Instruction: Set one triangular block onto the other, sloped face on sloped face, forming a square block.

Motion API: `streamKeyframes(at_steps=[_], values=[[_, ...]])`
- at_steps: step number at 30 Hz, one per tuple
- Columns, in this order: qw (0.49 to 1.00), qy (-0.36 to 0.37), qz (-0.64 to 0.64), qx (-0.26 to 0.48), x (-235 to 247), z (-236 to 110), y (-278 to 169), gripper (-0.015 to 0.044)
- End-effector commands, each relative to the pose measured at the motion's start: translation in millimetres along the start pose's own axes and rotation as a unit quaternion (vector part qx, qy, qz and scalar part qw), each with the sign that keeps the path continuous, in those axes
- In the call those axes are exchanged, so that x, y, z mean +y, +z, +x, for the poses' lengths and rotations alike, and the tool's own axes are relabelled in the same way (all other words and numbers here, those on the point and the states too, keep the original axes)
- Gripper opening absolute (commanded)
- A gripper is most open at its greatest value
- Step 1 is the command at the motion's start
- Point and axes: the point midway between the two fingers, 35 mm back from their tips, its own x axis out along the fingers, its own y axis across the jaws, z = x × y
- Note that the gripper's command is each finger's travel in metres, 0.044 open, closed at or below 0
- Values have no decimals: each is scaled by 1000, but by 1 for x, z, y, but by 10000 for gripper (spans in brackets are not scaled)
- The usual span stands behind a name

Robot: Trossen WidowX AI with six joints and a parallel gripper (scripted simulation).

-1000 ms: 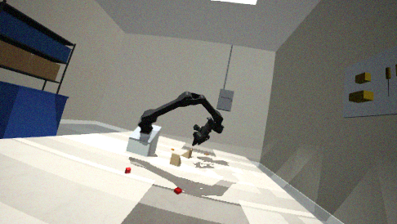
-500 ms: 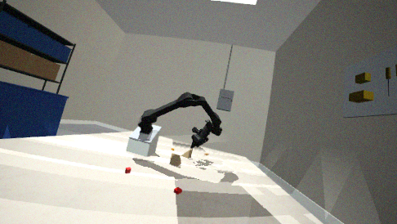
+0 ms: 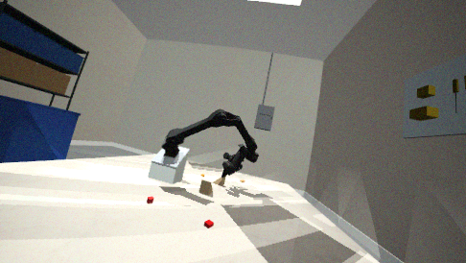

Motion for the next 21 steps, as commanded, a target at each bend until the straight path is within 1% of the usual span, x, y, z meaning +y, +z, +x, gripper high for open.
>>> streamKeyframes(at_steps=[1, 21], values=[[1000, 4, -4, -1, 1, 11, 2, 440], [1000, 5, -4, -1, 1, 43, 6, 440]])
